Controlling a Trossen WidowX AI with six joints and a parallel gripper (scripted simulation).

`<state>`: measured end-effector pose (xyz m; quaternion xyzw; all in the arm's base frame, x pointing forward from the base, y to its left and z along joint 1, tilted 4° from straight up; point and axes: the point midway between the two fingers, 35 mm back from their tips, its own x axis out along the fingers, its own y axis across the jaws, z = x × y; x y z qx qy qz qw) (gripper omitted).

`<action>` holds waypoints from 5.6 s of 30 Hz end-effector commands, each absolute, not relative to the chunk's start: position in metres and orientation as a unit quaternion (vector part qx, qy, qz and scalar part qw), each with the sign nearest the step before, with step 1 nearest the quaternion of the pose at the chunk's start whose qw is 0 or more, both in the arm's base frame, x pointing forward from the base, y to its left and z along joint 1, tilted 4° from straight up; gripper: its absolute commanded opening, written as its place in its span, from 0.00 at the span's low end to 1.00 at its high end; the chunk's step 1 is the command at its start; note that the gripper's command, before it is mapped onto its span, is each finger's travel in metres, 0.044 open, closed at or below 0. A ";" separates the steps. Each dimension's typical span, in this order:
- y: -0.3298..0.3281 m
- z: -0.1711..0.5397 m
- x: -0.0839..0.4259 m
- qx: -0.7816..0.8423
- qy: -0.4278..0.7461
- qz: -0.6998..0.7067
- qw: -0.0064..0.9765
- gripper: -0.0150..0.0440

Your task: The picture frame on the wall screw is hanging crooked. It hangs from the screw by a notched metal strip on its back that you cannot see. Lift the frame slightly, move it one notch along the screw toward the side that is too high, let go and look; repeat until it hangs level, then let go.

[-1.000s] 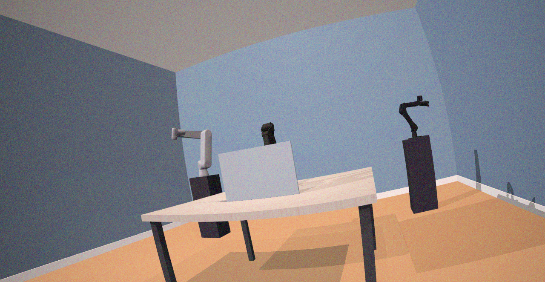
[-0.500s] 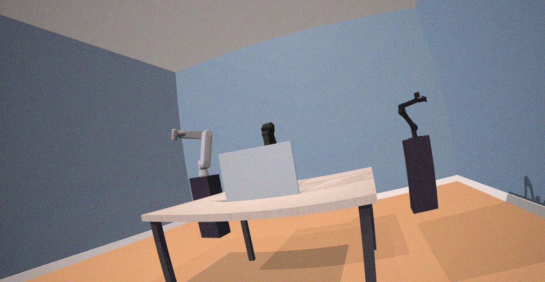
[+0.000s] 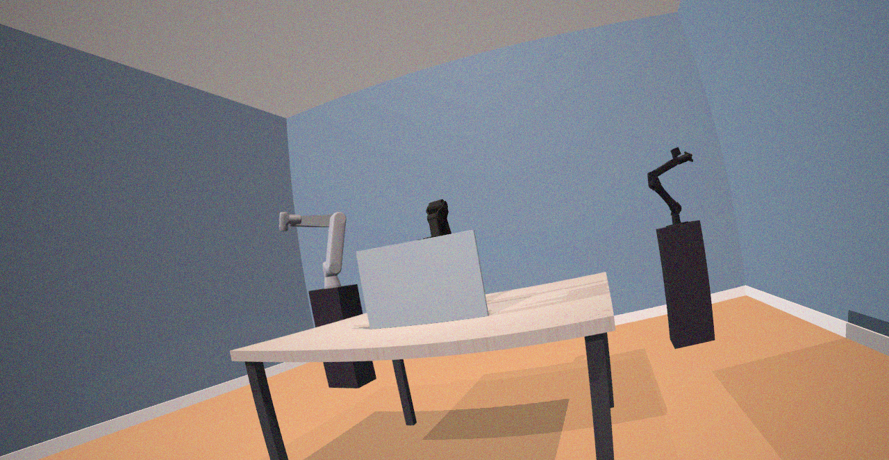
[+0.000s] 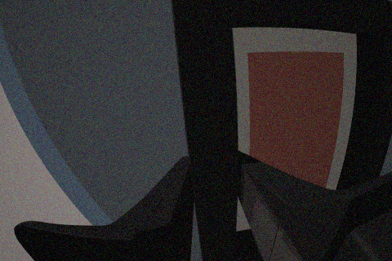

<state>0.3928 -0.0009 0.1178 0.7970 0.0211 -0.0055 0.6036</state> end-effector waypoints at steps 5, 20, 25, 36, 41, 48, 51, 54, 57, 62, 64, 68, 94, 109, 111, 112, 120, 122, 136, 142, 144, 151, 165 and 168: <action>-0.001 0.122 0.393 0.795 0.019 -0.001 0.606 0.25; 0.000 0.121 0.393 0.795 0.019 -0.001 0.606 0.25; 0.000 0.121 0.393 0.795 0.019 -0.001 0.606 0.25; 0.001 0.121 0.393 0.795 0.019 -0.001 0.606 0.25; 0.002 0.121 0.393 0.795 0.019 -0.001 0.606 0.25; 0.004 0.122 0.393 0.795 0.019 -0.001 0.606 0.25; 0.005 0.122 0.393 0.795 0.019 -0.001 0.606 0.25; 0.006 0.123 0.393 0.795 0.019 -0.001 0.606 0.25; 0.006 0.123 0.393 0.795 0.019 -0.001 0.606 0.25; 0.006 0.123 0.393 0.795 0.019 -0.001 0.606 0.25; 0.007 0.123 0.393 0.795 0.019 -0.001 0.606 0.25; 0.007 0.121 0.393 0.795 0.019 -0.001 0.606 0.25; 0.009 0.117 0.393 0.784 0.023 -0.002 0.621 0.25; 0.009 0.117 0.393 0.761 0.023 -0.001 0.649 0.25; 0.009 0.117 0.393 0.758 0.023 -0.001 0.652 0.25; 0.009 0.116 0.393 0.755 0.023 -0.001 0.655 0.25; 0.009 0.116 0.393 0.742 0.023 -0.001 0.670 0.25; 0.009 0.116 0.393 0.740 0.023 -0.001 0.672 0.25; 0.010 0.116 0.393 0.713 0.022 0.000 0.701 0.25; 0.010 0.115 0.393 0.702 0.022 0.000 0.712 0.25; 0.010 0.115 0.393 0.699 0.022 0.000 0.715 0.25; 0.010 0.115 0.393 0.687 0.022 0.000 0.727 0.25; 0.010 0.115 0.393 0.685 0.023 0.000 0.729 0.69; 0.010 0.115 0.393 0.685 0.023 0.000 0.729 0.69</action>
